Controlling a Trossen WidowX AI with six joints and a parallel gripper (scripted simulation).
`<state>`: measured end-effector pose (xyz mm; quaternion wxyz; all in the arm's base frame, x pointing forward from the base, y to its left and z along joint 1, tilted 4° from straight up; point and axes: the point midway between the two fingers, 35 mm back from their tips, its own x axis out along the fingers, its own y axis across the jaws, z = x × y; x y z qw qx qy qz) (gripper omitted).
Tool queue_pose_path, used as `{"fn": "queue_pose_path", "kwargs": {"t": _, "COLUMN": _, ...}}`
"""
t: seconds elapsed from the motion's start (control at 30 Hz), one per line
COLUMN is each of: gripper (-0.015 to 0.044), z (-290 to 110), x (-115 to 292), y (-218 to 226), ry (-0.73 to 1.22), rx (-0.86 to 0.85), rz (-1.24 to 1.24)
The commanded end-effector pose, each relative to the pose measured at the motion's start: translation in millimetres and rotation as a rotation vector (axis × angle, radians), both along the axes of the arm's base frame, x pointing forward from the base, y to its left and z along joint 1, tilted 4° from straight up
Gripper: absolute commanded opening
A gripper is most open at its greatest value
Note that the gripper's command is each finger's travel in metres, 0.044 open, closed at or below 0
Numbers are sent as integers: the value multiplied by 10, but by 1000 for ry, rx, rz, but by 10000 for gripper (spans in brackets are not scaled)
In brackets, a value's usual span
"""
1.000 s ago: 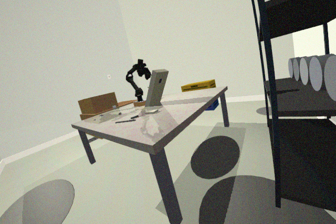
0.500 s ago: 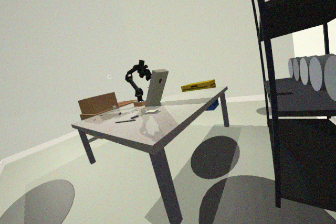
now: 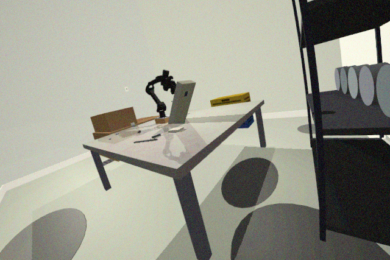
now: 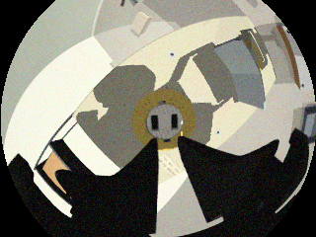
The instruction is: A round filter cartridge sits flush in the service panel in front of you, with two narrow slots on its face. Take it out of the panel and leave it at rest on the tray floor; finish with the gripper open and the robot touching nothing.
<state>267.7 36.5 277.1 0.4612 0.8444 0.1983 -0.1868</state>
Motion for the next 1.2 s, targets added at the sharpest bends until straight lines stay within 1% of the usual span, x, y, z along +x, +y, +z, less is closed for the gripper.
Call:
{"fn": "queue_pose_path", "kwargs": {"t": 0.0, "gripper": 90, "z": -69, "x": 70, "y": 6, "ry": 8, "rx": 1, "rz": -5}}
{"fn": "queue_pose_path", "kwargs": {"t": 0.57, "gripper": 90, "z": -212, "x": 290, "y": 52, "ry": 6, "rx": 1, "rz": -5}}
{"fn": "queue_pose_path", "kwargs": {"t": 1.17, "gripper": 90, "z": -231, "x": 291, "y": 45, "ry": 6, "rx": 1, "rz": -5}}
